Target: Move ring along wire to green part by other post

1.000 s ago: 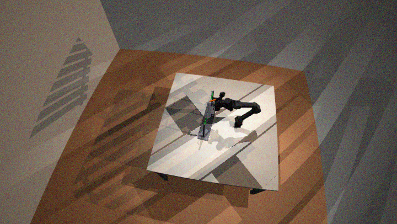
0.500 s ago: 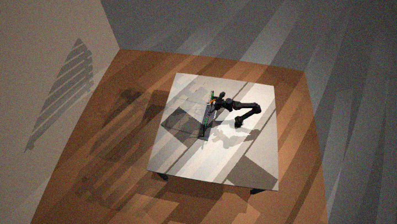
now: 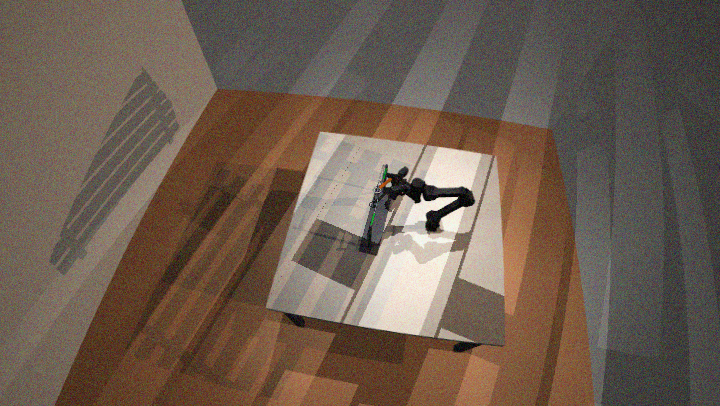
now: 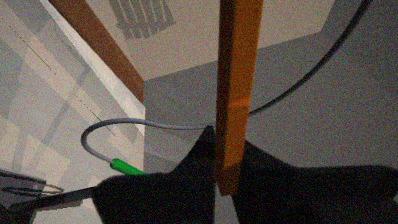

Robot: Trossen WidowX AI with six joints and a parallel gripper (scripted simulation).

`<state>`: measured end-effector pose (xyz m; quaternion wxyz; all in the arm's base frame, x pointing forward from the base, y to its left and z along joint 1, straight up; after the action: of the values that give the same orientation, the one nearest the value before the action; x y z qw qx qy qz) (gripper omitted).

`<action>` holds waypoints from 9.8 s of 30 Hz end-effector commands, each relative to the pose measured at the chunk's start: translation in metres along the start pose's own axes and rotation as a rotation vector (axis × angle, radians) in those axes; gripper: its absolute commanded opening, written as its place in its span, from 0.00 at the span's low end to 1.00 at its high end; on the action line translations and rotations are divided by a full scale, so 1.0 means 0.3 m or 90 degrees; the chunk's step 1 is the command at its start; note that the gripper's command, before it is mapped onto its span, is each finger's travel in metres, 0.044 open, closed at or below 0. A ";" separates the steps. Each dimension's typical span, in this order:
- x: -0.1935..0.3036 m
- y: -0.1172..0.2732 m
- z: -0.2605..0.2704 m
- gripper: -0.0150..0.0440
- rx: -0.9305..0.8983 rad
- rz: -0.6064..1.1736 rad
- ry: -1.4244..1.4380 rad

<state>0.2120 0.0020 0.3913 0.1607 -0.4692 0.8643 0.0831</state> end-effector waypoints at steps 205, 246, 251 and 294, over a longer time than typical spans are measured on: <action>0.054 0.106 0.705 0.00 -0.318 0.115 -0.616; -0.107 0.201 0.768 0.00 -0.372 0.132 -0.733; -0.121 0.209 0.773 0.00 -0.372 0.132 -0.733; -0.172 0.246 0.828 0.00 -0.370 0.129 -0.735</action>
<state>0.2263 0.1565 0.1802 0.4578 -0.2909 0.6187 0.5684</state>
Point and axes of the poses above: the point midway between the two fingers, 35 mm back from their tips, its own y axis back along the fingers, its own z axis across the jaws, x = y × z, the point moved 8 cm from there along y, back along the fingers, and after that the axes turned 6 degrees about -y, right-handed, at the moved point
